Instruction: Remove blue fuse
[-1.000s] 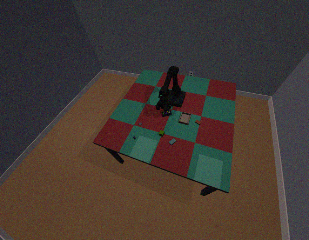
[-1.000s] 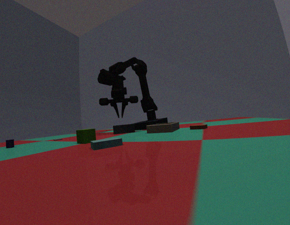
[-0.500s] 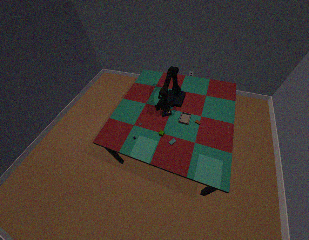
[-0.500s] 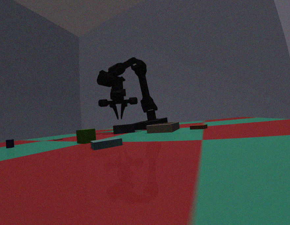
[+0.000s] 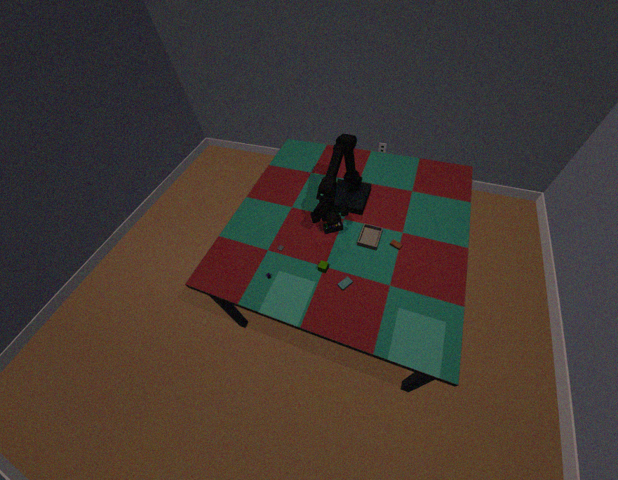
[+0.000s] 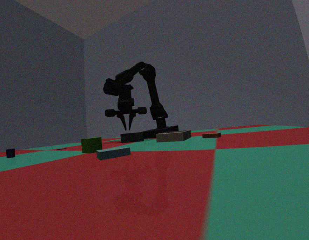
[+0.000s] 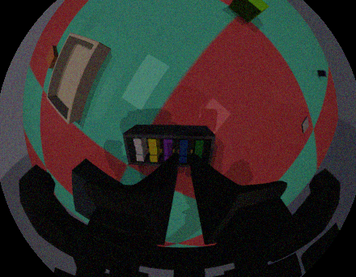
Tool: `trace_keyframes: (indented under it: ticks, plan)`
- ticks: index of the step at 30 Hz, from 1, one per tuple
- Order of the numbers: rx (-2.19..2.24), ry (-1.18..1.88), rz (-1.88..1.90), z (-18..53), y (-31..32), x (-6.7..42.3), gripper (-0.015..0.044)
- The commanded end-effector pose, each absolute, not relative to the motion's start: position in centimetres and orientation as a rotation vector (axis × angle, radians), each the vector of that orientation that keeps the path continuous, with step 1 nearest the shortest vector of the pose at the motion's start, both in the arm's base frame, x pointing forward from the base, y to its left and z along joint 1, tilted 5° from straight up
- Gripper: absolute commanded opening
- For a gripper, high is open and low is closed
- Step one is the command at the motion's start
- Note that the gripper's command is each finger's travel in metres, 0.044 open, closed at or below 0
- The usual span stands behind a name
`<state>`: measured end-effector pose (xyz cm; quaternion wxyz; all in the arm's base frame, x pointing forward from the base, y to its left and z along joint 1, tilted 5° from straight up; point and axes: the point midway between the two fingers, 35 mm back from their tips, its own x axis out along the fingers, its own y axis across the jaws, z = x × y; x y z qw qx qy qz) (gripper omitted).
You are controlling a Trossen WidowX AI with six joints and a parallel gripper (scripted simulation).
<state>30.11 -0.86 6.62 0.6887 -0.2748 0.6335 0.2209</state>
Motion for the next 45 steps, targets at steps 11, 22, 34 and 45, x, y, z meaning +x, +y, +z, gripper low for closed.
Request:
trace_keyframes:
  ticks: [11, 22, 34, 45]
  plan:
    - [-0.615, 1.427, 0.494, 5.6, -1.0, 30.0, 0.0061]
    - [-0.615, 1.427, 0.494, 5.3, -1.0, 30.0, 0.0061]
    - [-0.615, 1.427, 0.494, 4.6, -1.1, 30.1, 0.0061]
    - [-0.61, 1.425, 0.493, 4.7, -1.0, 30.2, 0.0007]
